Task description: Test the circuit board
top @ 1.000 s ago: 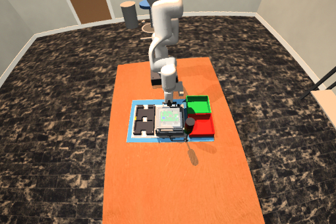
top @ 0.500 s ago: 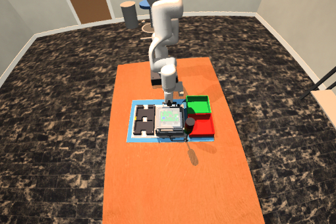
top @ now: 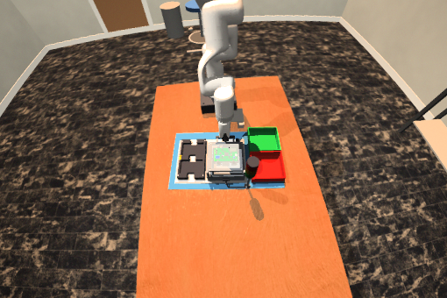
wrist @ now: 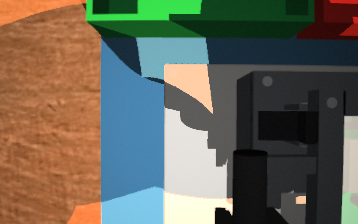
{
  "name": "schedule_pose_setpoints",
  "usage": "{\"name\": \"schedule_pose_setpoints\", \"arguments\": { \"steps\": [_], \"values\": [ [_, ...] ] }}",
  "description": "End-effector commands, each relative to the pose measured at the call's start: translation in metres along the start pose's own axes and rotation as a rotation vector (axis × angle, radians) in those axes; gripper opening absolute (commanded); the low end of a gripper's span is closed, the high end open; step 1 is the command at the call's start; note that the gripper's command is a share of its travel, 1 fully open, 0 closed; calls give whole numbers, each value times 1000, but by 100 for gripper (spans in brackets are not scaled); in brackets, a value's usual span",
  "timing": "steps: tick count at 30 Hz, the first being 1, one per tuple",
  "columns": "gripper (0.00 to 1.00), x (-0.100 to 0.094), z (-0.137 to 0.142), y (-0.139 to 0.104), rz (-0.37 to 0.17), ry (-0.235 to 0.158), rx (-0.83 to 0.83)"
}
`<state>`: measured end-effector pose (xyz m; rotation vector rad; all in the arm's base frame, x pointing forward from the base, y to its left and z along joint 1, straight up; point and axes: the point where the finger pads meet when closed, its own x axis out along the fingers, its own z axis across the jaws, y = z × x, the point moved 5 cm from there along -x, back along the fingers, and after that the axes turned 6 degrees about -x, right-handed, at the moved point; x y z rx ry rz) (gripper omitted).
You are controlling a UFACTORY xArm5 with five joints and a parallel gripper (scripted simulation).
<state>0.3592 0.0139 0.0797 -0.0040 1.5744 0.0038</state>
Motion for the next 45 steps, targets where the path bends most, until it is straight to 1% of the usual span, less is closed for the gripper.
{"name": "schedule_pose_setpoints", "arguments": {
  "steps": [1,24,25,45],
  "values": [
    [0,0,1,0,0,-3,0],
    [0,1,1,0,0,-3,0],
    [24,1,1,0,0,-3,0],
    [24,1,1,0,0,-3,0]
  ]
}}
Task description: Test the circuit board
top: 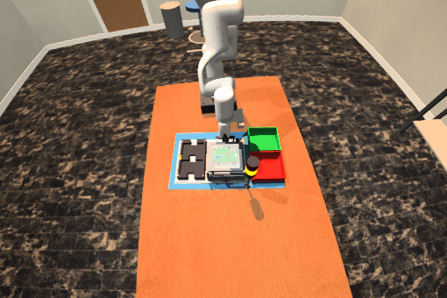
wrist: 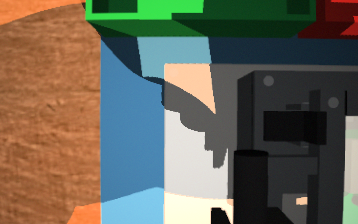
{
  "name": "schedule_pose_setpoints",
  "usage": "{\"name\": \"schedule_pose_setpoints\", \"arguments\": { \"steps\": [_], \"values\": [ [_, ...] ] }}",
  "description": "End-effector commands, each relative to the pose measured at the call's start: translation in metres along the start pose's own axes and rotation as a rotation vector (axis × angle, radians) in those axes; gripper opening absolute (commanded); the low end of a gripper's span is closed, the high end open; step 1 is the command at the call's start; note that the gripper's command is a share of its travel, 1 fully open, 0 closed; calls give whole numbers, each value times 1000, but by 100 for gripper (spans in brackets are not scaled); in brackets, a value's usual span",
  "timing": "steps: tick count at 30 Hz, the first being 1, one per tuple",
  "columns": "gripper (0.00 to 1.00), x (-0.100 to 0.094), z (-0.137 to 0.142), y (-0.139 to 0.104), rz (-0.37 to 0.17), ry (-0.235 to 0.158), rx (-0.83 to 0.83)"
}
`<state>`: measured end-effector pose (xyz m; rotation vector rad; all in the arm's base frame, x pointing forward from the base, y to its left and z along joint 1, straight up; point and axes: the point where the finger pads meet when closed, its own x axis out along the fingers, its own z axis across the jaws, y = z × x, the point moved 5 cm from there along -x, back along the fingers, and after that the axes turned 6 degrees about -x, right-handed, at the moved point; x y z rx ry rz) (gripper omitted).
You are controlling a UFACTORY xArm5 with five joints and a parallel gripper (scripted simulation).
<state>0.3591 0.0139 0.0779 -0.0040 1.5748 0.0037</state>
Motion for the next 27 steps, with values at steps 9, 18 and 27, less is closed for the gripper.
{"name": "schedule_pose_setpoints", "arguments": {
  "steps": [9,18,27],
  "values": [
    [24,-1,1,0,0,-3,0],
    [24,-1,1,0,0,-3,0],
    [24,-22,1,0,0,-3,0]
  ]
}}
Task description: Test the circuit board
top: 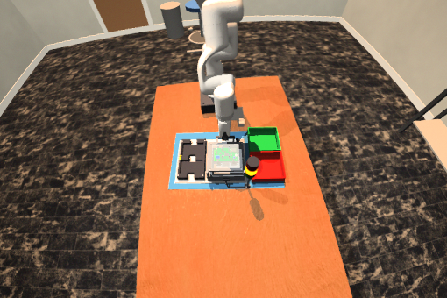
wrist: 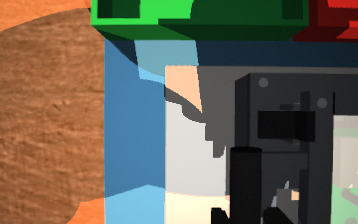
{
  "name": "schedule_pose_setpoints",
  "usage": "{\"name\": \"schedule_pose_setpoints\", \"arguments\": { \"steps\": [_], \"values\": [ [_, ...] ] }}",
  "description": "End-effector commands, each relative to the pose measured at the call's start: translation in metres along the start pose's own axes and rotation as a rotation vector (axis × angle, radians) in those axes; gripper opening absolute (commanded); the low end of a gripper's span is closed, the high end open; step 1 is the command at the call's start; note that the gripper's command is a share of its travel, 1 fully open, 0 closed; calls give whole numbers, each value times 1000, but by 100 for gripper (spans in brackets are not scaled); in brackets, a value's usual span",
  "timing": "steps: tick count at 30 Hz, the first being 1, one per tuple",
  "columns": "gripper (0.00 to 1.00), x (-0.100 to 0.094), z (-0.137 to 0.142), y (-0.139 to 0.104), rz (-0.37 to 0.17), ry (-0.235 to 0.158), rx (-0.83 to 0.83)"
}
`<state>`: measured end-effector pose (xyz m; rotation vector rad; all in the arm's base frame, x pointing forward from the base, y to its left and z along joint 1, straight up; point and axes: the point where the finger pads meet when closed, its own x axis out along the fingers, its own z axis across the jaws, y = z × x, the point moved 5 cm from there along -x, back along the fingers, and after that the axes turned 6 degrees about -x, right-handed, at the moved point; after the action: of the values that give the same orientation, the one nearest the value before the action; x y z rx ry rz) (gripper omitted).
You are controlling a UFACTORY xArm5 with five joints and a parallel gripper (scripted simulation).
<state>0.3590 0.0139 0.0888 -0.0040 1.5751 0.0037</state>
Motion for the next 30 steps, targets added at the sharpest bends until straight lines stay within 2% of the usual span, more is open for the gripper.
{"name": "schedule_pose_setpoints", "arguments": {
  "steps": [1,5,7,17,22,28,29,30],
  "values": [
    [24,-15,1,0,0,-4,0],
    [24,-34,1,0,0,-4,0],
    [24,-34,1,0,0,-4,0],
    [24,-79,1,0,0,-4,0],
    [24,-89,1,0,0,-4,0],
    [24,-90,1,0,0,-4,0],
    [100,-90,1,0,0,-4,0],
    [100,-90,1,0,0,-4,0]
  ]
}}
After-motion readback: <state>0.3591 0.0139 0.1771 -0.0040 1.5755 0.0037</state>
